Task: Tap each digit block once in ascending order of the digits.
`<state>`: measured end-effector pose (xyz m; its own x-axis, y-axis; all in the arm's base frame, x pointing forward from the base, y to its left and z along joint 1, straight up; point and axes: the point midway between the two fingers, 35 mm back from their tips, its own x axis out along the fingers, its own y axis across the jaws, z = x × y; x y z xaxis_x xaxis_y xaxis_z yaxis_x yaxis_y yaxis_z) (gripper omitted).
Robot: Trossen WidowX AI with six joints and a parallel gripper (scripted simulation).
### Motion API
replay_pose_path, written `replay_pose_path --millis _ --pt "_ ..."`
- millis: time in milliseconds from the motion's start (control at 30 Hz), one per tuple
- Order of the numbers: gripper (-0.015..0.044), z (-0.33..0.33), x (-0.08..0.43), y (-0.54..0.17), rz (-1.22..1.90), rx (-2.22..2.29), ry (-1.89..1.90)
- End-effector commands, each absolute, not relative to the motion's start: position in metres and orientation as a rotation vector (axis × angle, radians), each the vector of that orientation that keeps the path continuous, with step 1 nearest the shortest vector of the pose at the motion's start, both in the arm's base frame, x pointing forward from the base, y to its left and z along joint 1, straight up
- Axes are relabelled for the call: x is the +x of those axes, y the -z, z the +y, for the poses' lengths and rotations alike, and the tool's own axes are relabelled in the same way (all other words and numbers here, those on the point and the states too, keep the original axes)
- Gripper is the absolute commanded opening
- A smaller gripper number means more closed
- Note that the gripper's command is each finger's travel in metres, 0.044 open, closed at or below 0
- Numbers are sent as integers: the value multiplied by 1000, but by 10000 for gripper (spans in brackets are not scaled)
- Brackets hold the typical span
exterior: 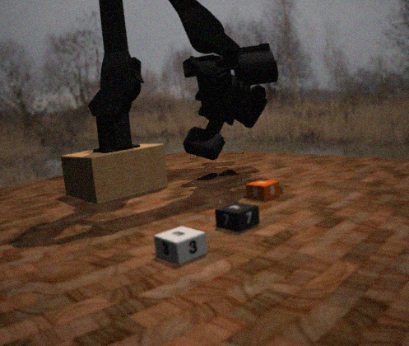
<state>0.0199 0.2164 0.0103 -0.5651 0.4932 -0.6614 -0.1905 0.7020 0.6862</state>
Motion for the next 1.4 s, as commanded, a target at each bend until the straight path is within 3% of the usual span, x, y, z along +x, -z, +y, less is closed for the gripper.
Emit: replay_pose_path --millis 0,300,633,1000,1367 --pt "400 217 23 -10 1968 233 -919" --pt "400 195 172 -25 1658 185 -682" --pt "400 83 287 -55 1515 50 -377" --pt "400 -76 322 -97 1540 -96 -77" --pt "400 -78 321 -97 1542 -98 -74"
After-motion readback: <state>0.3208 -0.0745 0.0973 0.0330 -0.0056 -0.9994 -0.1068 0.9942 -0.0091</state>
